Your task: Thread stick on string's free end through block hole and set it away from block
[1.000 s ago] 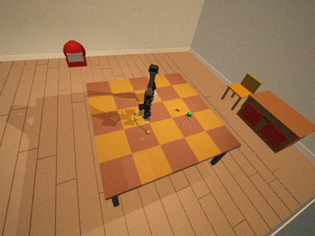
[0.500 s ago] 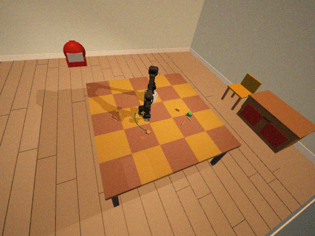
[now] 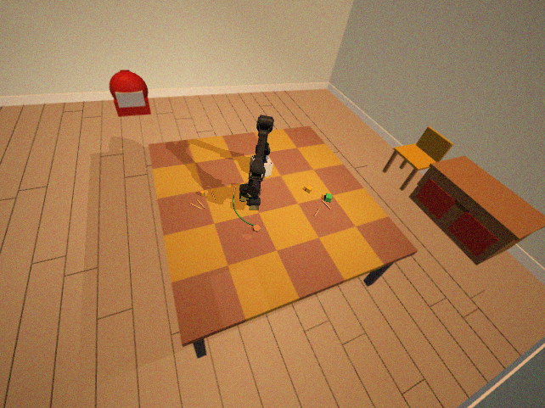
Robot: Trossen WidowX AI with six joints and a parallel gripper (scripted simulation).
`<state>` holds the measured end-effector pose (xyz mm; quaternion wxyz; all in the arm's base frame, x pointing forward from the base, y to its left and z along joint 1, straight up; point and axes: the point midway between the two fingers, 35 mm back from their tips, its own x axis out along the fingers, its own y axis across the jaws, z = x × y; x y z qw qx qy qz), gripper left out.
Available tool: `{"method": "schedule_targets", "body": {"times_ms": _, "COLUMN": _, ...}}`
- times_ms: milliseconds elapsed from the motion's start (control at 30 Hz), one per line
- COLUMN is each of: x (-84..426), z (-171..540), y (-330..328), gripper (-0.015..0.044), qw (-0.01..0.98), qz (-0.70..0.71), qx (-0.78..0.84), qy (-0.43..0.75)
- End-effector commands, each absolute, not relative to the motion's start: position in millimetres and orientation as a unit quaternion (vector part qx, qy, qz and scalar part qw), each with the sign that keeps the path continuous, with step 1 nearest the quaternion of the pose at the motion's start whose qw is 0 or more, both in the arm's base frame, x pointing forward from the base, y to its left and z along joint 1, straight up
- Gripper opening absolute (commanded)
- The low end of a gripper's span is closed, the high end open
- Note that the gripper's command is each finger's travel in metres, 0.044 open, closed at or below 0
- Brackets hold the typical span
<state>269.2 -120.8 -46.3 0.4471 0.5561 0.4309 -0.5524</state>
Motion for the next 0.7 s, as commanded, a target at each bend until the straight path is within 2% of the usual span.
{"method": "schedule_targets", "body": {"times_ms": 0, "x": 269.3, "z": -46.2, "y": -120.9, "gripper": 0.0183, "qw": 0.447, "qz": -0.552, "qx": 0.556, "qy": 0.431}}
{"method": "schedule_targets", "body": {"times_ms": 133, "x": 269.3, "z": -46.2, "y": -120.9, "gripper": 0.0078, "qw": 0.447, "qz": -0.552, "qx": 0.556, "qy": 0.431}}
{"method": "schedule_targets", "body": {"times_ms": 333, "x": 269.3, "z": -46.2, "y": -120.9, "gripper": 0.0038, "qw": 0.447, "qz": -0.552, "qx": 0.556, "qy": 0.431}}
{"method": "schedule_targets", "body": {"times_ms": 400, "x": 269.3, "z": -46.2, "y": -120.9, "gripper": 0.0000, "qw": 0.447, "qz": -0.552, "qx": 0.556, "qy": 0.431}}
{"method": "schedule_targets", "body": {"times_ms": 667, "x": 269.3, "z": -43.3, "y": -120.9, "gripper": 0.0000, "qw": 0.447, "qz": -0.552, "qx": 0.556, "qy": 0.431}}
